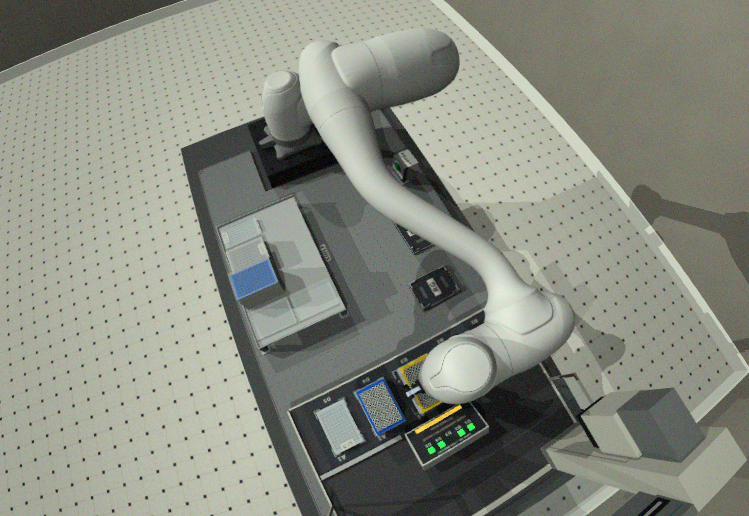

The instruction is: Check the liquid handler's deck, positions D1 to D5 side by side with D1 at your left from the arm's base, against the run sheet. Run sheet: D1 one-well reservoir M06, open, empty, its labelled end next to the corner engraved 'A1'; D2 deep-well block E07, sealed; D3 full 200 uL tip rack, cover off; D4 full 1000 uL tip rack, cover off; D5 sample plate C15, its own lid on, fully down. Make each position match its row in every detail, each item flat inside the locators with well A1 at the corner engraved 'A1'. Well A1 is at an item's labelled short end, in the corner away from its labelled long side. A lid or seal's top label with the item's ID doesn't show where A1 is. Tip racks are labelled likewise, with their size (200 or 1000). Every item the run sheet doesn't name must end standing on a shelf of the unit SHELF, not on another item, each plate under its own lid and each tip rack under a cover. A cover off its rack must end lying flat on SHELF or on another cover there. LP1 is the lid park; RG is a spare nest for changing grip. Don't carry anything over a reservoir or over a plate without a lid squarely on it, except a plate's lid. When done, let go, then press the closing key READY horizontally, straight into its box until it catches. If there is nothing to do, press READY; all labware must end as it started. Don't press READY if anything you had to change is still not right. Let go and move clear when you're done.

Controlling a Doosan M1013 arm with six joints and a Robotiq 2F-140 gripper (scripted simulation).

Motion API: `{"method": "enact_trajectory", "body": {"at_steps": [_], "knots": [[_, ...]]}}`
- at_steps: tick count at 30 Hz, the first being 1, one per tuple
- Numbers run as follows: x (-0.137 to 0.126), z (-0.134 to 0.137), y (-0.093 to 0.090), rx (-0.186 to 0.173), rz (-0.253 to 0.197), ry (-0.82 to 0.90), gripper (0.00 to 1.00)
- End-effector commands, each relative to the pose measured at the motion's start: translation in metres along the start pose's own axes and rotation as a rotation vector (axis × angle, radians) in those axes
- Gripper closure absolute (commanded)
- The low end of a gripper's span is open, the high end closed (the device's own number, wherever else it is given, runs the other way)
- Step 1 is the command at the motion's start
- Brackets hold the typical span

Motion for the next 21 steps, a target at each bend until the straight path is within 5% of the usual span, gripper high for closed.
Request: {"method": "enact_trajectory", "body": {"at_steps": [1, 21], "knots": [[0.000, 0.000, -0.002, 0.001, 0.002, 0.000, 0.90], [0.000, 0.000, -0.032, 0.001, 0.002, 0.000, 0.90]]}}
Point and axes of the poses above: the point where the finger pads meet when closed, its own y axis back along the fingers, its own z axis across the jaws, x = y × z, the point moved 6 cm from there along y, back along the fingers, and after that the axes turned 14 degrees about -y, right-handed, at the moved point
